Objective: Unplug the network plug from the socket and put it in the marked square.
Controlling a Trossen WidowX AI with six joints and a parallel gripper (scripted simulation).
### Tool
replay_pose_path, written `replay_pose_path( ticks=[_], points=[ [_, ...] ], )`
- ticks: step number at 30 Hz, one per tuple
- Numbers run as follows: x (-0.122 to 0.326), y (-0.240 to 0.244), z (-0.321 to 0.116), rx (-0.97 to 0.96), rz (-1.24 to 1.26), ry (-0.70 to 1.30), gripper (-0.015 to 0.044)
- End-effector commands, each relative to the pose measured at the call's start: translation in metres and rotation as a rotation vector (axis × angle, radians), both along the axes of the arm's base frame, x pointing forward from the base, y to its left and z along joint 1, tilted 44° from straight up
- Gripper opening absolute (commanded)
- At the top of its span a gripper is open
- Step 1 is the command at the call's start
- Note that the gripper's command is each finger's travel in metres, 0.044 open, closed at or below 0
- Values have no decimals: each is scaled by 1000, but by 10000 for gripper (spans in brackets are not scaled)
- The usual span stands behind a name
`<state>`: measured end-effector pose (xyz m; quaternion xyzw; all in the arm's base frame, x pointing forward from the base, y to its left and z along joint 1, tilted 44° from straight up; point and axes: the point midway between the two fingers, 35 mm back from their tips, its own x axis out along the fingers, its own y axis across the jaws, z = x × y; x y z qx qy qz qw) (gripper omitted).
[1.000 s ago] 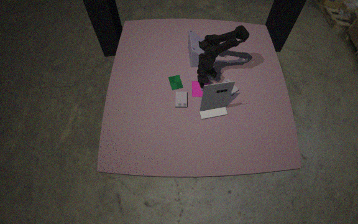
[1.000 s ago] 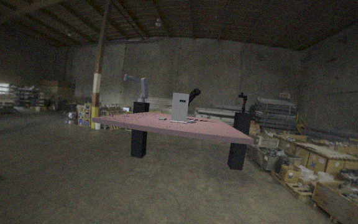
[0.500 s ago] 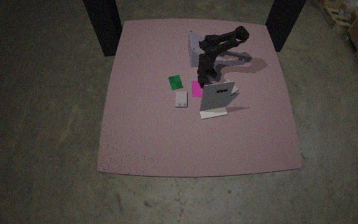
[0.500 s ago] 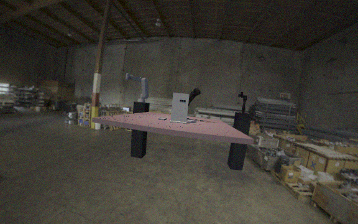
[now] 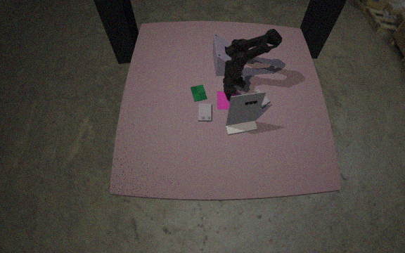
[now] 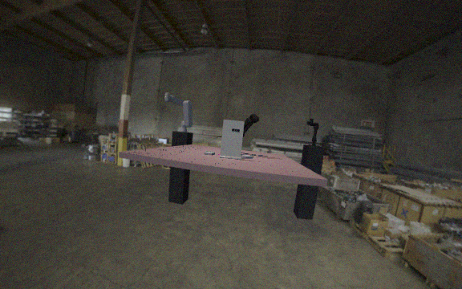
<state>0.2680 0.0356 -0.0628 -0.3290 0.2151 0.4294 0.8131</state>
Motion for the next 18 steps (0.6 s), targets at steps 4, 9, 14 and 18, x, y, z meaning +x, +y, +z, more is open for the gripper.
replay_pose_path(
  ticks=[4,9,14,18],
  points=[
    [-3,-4,4,0,2,-2,156],
    [-5,-7,7,-1,1,-2,156],
    [-7,-10,10,-1,0,-1,156],
    [-9,-12,12,-2,0,-1,156]
  ],
)
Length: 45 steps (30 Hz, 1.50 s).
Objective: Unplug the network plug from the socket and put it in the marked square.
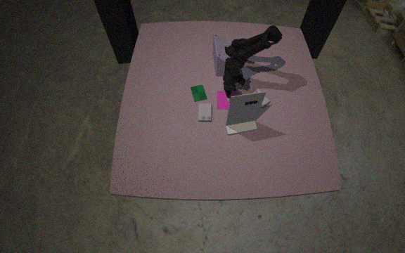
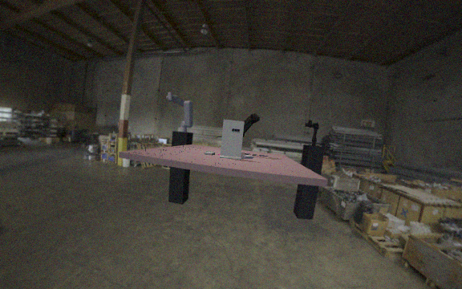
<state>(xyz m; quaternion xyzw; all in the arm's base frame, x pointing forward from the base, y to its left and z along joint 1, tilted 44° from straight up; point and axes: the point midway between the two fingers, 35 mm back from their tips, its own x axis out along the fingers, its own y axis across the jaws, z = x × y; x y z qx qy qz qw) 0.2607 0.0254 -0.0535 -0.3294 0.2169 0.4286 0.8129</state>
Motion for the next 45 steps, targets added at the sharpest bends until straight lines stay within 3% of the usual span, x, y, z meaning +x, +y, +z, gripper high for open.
replay_pose_path(
  ticks=[1,45],
  points=[
    [-3,-3,3,1,2,-3,156],
    [0,-36,29,-8,3,4,156]
  ],
)
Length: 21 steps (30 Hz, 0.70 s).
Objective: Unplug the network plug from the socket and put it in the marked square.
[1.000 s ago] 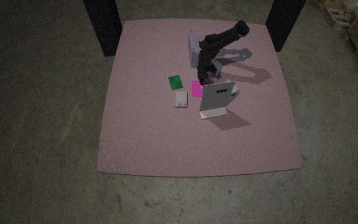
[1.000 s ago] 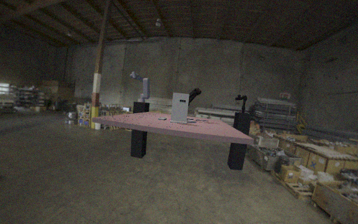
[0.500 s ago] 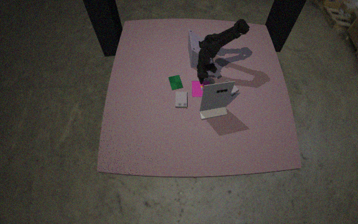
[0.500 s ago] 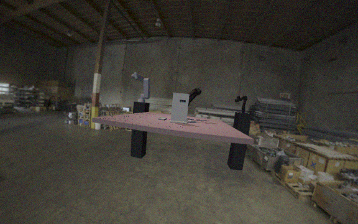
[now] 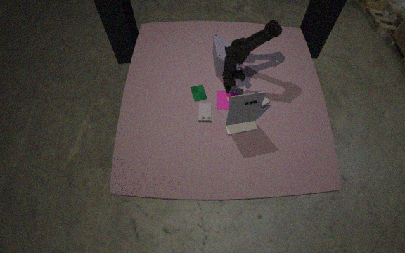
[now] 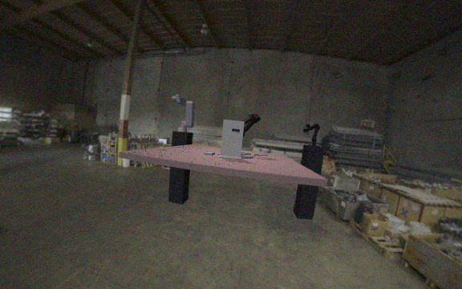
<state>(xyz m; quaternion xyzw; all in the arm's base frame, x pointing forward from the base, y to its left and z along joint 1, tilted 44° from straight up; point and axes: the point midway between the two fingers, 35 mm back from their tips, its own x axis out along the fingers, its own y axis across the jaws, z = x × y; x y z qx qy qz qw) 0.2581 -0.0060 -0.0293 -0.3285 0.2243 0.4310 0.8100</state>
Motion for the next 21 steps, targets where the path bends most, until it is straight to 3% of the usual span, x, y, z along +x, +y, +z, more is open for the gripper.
replay_pose_path(
  ticks=[1,21],
  points=[
    [3,-5,6,-3,2,-12,156],
    [1,-20,23,-1,1,-13,156]
  ],
)
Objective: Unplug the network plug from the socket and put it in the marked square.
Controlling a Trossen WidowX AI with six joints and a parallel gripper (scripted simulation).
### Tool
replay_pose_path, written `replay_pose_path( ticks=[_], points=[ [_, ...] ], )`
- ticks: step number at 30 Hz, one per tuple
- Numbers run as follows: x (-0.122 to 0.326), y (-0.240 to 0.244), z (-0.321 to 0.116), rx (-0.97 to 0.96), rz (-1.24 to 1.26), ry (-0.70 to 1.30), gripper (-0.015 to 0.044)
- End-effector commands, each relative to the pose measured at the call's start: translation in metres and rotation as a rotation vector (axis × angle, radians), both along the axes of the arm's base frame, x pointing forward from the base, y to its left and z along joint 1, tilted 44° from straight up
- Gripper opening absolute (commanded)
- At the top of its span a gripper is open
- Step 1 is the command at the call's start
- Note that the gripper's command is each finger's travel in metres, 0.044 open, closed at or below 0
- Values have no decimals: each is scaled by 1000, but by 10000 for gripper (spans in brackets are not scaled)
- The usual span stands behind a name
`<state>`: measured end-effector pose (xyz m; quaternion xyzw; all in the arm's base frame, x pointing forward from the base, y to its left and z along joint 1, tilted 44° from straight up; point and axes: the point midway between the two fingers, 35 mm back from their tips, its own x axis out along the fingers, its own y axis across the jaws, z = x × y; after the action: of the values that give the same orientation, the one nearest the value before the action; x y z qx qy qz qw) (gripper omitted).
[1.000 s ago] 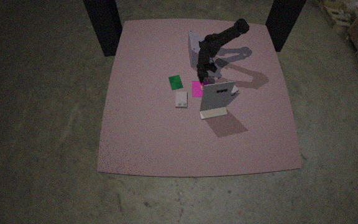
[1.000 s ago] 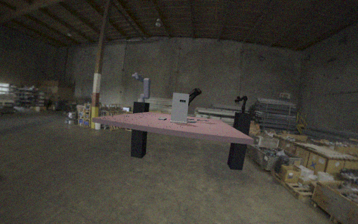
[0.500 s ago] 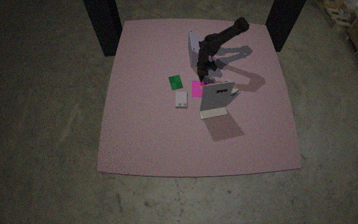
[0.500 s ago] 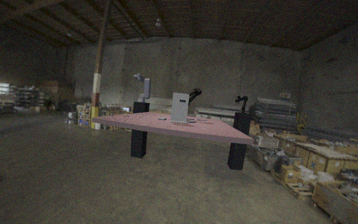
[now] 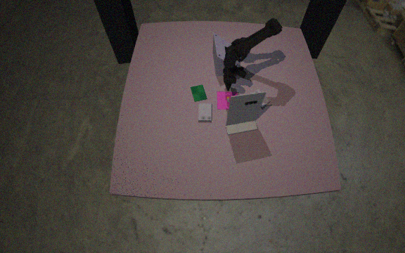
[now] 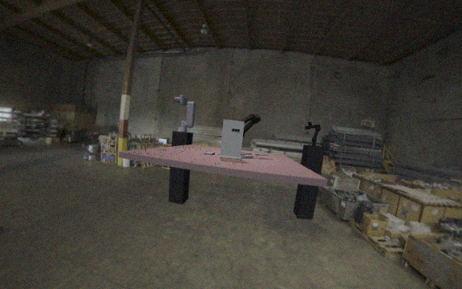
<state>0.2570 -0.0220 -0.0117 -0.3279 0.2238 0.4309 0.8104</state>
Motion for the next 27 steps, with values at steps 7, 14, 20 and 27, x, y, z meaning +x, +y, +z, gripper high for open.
replay_pose_path(
  ticks=[7,14,20,27],
  points=[
    [1,-9,12,-1,1,-14,156],
    [-1,-14,20,1,0,-16,156],
    [-3,-14,19,5,-2,-4,156],
    [1,-29,31,6,-15,4,156]
  ],
)
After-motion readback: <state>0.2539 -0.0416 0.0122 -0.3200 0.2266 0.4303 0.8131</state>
